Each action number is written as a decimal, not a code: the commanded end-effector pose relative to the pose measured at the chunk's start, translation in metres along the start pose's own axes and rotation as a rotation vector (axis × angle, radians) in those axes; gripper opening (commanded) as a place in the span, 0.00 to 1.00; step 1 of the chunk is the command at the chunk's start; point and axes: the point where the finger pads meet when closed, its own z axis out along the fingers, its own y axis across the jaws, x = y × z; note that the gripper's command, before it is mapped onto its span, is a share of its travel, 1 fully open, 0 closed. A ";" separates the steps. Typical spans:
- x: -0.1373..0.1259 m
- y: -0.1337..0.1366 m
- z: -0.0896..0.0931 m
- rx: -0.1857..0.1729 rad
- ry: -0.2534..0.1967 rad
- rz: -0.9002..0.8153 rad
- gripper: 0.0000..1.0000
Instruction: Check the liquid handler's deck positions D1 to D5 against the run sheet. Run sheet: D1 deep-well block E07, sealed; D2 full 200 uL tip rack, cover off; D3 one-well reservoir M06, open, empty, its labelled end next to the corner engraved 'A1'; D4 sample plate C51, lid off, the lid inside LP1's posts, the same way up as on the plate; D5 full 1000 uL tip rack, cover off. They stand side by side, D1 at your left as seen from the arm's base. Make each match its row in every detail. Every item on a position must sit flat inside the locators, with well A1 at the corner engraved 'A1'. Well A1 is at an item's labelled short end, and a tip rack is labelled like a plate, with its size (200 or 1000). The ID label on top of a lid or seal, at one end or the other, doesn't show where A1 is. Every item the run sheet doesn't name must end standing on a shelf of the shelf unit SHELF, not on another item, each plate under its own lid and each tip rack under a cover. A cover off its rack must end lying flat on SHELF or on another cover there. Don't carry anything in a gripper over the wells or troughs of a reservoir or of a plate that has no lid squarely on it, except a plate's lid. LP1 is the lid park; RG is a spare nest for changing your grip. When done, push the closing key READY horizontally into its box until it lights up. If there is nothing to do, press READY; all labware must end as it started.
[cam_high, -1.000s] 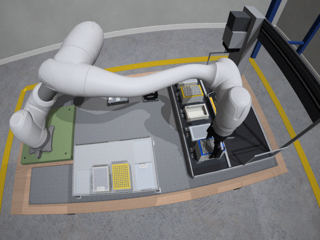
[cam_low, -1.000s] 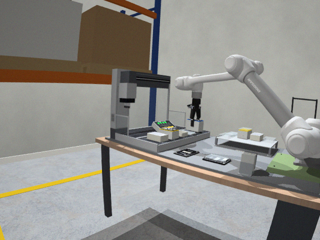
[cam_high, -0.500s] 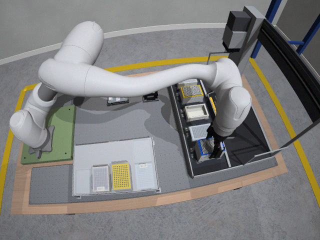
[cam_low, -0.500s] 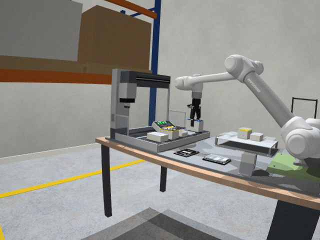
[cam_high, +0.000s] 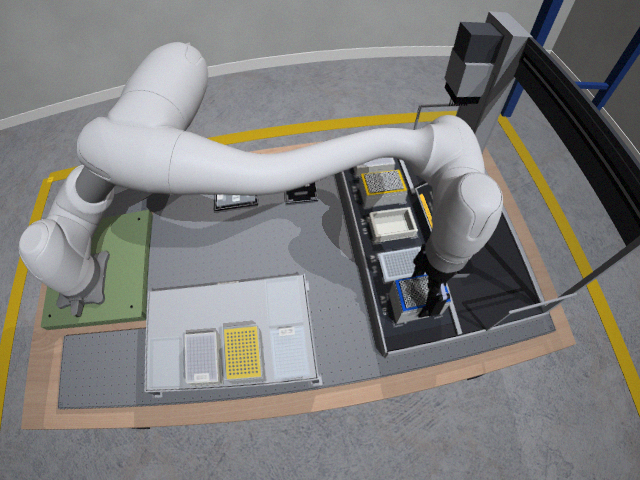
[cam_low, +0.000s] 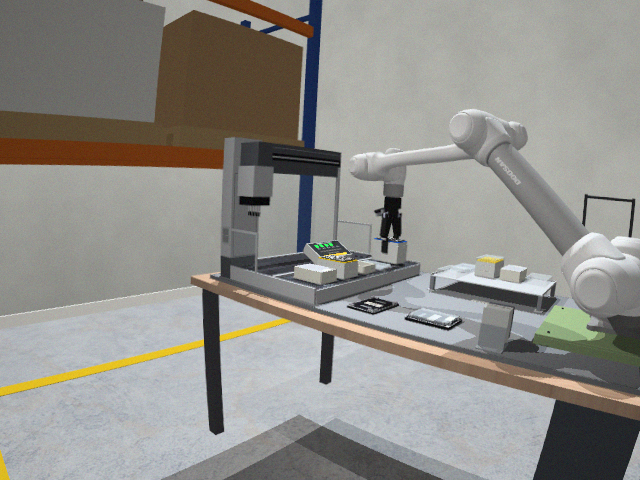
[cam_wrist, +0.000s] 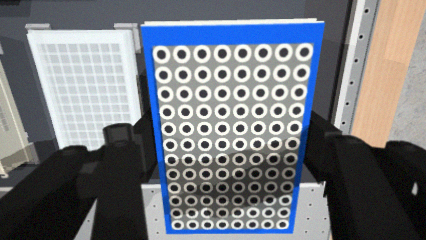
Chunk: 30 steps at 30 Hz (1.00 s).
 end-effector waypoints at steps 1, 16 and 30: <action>0.000 0.000 -0.001 0.000 0.002 0.000 0.10; 0.000 0.000 0.003 0.000 0.002 0.000 0.10; 0.000 0.000 0.007 0.000 0.002 0.000 0.10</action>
